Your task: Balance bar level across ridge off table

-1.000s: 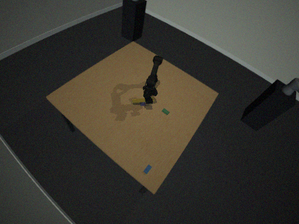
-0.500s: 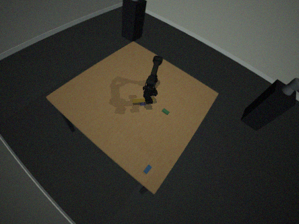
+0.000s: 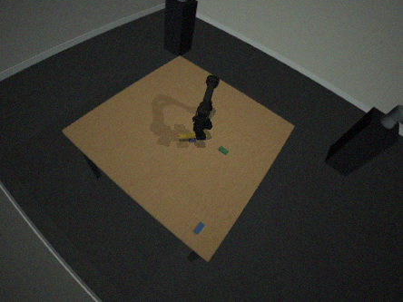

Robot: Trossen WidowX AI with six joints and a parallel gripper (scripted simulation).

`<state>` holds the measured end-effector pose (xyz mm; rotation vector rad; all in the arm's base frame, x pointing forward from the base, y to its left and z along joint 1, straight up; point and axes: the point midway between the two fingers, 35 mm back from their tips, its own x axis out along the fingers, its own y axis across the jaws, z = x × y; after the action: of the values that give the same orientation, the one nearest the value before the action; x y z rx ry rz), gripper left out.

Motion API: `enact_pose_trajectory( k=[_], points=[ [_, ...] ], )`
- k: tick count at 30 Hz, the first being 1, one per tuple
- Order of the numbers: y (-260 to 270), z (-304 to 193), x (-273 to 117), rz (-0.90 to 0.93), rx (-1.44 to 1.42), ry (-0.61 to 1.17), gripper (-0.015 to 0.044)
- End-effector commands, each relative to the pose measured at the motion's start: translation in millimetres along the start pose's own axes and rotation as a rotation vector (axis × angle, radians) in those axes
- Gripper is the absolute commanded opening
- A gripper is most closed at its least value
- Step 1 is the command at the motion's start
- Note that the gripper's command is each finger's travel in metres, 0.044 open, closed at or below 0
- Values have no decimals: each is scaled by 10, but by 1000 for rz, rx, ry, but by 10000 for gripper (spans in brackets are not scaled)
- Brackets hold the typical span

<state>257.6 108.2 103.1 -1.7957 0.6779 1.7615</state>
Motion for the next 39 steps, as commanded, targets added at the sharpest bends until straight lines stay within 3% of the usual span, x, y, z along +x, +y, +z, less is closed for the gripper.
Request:
enact_pose_trajectory(
  k=[1,39],
  points=[
    [3,-3,11,1,-3,1,0],
    [7,0,43,1,-3,1,0]
  ],
)
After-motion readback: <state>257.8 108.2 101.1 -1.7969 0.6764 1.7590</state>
